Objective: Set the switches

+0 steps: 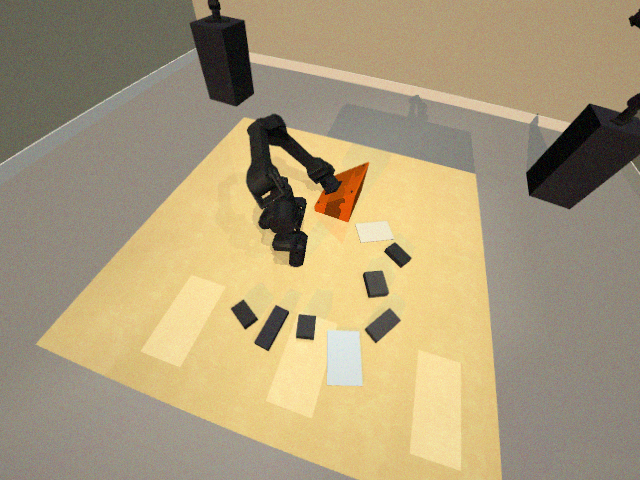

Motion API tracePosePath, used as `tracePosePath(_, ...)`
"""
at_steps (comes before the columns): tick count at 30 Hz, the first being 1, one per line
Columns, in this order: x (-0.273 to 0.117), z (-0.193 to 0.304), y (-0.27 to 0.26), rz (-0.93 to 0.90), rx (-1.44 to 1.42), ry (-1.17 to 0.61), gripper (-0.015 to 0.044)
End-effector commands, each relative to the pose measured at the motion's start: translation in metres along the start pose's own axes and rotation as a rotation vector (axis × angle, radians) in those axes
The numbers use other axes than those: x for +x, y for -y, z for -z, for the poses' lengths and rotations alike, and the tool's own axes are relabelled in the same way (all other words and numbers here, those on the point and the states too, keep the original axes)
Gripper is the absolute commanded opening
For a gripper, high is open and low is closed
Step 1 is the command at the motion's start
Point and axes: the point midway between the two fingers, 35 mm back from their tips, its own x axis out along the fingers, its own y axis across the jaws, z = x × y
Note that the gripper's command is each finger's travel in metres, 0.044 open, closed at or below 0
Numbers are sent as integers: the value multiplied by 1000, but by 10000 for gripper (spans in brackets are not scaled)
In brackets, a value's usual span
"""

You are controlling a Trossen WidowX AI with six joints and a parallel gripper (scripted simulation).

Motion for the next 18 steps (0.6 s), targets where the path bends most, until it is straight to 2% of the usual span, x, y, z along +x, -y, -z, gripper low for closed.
tracePosePath(1,2,-8,0,4,5,21,336)
tracePosePath(18,1,-21,0,5,5,60,337)
